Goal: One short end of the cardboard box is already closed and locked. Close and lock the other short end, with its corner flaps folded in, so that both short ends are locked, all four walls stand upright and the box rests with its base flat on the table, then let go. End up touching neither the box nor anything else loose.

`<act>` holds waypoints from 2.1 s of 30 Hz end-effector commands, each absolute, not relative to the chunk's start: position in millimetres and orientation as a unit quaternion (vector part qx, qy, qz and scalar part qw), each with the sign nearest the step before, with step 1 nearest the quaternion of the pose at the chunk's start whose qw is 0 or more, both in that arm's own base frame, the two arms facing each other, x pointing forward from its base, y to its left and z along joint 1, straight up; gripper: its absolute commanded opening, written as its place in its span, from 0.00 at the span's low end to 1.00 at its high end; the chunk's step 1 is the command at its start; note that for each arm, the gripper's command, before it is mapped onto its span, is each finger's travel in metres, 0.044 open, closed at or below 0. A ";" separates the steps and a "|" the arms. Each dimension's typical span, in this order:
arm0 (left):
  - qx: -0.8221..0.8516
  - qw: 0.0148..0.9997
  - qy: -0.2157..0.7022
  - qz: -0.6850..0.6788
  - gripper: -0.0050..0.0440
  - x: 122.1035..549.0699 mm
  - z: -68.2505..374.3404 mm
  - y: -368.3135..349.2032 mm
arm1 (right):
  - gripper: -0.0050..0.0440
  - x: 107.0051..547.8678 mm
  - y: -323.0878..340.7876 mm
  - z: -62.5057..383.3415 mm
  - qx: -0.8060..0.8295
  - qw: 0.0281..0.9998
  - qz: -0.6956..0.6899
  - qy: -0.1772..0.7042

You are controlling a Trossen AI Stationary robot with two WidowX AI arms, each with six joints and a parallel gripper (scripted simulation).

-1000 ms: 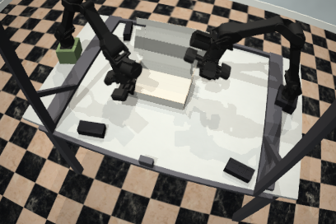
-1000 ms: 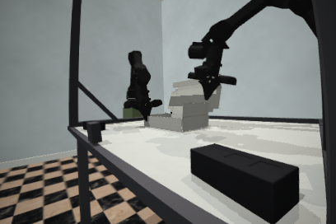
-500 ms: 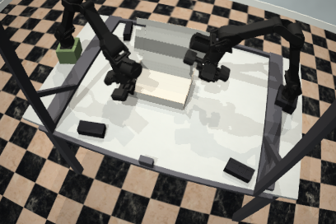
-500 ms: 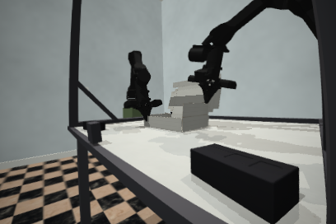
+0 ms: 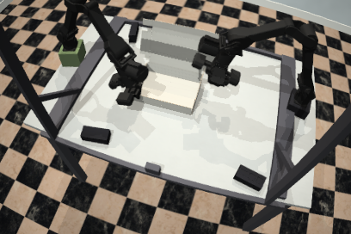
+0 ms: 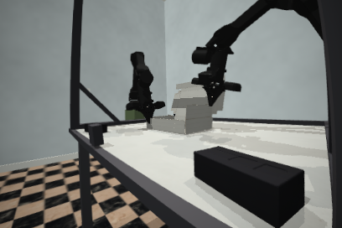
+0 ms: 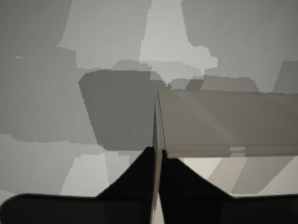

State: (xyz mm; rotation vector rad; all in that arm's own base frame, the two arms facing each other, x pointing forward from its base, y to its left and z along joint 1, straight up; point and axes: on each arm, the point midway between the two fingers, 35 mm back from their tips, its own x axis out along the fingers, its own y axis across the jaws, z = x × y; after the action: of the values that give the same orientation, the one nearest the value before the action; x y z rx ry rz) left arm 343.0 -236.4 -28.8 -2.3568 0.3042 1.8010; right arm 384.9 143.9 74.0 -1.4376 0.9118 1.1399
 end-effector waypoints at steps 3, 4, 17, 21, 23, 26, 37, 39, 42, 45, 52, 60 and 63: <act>-0.795 0.074 0.109 0.592 0.11 347.4 -18.6 -240.3 | 0.10 387.2 145.1 81.7 -0.603 0.526 0.472 0.372; -0.795 0.074 0.109 0.592 0.11 347.4 -18.6 -240.3 | 0.10 387.2 145.1 81.7 -0.603 0.526 0.472 0.372; -0.795 0.074 0.109 0.592 0.11 347.4 -18.6 -240.3 | 0.10 389.8 145.7 82.0 -0.603 0.526 0.472 0.372; -0.795 0.074 0.109 0.592 0.11 347.4 -18.6 -240.3 | 0.10 396.0 147.0 82.5 -0.603 0.526 0.471 0.371; -0.795 0.074 0.109 0.592 0.11 347.4 -18.6 -240.3 | 0.10 399.3 147.6 82.7 -0.603 0.526 0.471 0.371; -0.795 0.074 0.109 0.592 0.11 347.4 -18.6 -240.3 | 0.10 400.9 148.0 82.7 -0.603 0.526 0.471 0.371; -0.795 0.075 0.109 0.592 0.11 347.4 -18.6 -240.3 | 0.10 418.8 151.4 82.7 -0.603 0.526 0.471 0.371; -0.795 0.075 0.109 0.592 0.11 347.4 -18.6 -240.3 | 0.10 422.1 152.0 82.5 -0.603 0.526 0.471 0.371; -0.795 0.075 0.109 0.592 0.11 347.4 -18.6 -240.3 | 0.10 425.3 152.6 82.1 -0.603 0.526 0.471 0.371; -0.795 0.074 0.109 0.592 0.11 347.4 -18.6 -240.4 | 0.10 428.5 153.1 81.3 -0.603 0.526 0.471 0.371; -0.795 0.074 0.109 0.592 0.11 347.4 -18.6 -240.4 | 0.10 437.0 154.7 78.0 -0.603 0.526 0.471 0.371; -0.795 0.074 0.109 0.592 0.11 347.4 -18.6 -240.4 | 0.10 442.8 155.8 74.4 -0.603 0.527 0.471 0.371; -0.795 0.074 0.109 0.592 0.11 347.4 -18.6 -240.4 | 0.10 445.4 156.1 72.1 -0.603 0.526 0.471 0.371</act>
State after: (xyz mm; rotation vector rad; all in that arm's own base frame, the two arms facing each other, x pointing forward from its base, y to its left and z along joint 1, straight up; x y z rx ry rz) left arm 342.9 -236.4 -28.8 -2.3566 0.3045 1.8009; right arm 438.4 154.4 70.0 -1.4375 0.9016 1.1306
